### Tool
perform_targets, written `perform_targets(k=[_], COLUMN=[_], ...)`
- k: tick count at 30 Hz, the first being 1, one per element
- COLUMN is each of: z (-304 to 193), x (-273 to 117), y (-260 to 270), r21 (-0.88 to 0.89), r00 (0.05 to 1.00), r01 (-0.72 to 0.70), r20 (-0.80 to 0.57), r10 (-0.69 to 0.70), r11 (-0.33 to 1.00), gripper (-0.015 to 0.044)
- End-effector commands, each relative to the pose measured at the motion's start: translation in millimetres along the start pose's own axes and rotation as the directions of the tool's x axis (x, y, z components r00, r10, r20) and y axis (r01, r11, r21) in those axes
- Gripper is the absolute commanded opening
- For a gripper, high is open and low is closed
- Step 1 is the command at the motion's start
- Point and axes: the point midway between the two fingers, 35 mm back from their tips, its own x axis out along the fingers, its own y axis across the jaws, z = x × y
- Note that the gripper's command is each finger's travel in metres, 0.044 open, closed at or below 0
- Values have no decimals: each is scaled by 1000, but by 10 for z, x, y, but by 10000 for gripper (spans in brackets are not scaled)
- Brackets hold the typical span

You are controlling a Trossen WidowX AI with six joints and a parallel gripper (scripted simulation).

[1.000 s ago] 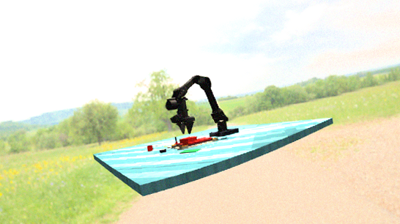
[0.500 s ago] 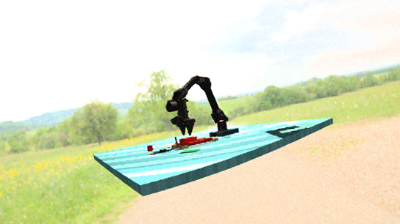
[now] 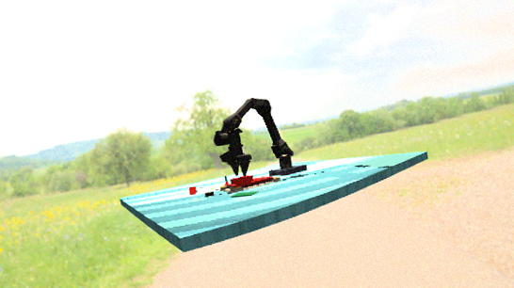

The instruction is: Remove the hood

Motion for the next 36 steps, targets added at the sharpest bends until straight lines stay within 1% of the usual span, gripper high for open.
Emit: perform_targets(k=[1, 36], z=[-13, -13], x=[33, 197], y=[-2, -2], r21=[-3, -3], r00=[1000, 1000], r01=[-1, -1], r20=[-5, -5], r10=[1, 1], r11=[1000, 1000], gripper=[440, 440])
